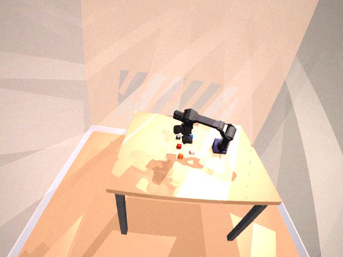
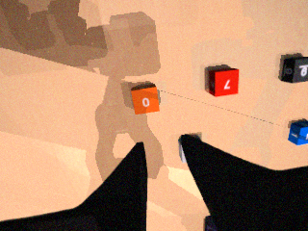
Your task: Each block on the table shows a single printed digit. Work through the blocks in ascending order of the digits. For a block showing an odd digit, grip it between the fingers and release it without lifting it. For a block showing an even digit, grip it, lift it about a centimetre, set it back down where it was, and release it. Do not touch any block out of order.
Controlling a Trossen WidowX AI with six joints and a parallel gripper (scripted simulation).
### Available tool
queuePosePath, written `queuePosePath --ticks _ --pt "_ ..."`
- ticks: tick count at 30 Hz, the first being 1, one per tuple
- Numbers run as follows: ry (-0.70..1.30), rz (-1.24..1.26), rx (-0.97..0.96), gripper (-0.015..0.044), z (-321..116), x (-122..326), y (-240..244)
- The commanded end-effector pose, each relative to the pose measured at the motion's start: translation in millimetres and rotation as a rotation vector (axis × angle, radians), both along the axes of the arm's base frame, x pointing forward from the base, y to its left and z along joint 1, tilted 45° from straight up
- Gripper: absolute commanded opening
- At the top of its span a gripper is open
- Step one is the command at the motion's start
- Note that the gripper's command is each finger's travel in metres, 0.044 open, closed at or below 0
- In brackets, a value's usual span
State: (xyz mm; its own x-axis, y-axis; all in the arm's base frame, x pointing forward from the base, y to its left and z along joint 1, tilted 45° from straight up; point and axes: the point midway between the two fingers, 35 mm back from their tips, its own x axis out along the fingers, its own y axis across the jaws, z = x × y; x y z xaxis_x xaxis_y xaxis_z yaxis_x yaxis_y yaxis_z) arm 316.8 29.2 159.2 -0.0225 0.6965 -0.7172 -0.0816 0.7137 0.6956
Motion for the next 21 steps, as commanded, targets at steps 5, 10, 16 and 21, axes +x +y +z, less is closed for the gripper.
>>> queuePosePath --ticks 5,10,16,21 --pt "0.022 -0.027 -0.046 0.012 -89.1 -15.4 -102.9" --pt "0.021 -0.01 -0.022 0.012 -156.2 -64.4 -166.6" --pt "0.018 -0.005 -0.01 0.012 -168.4 -76.7 -175.7" --pt "0.017 -0.005 -0.01 0.0225 -199.4 -75.2 -148.3"
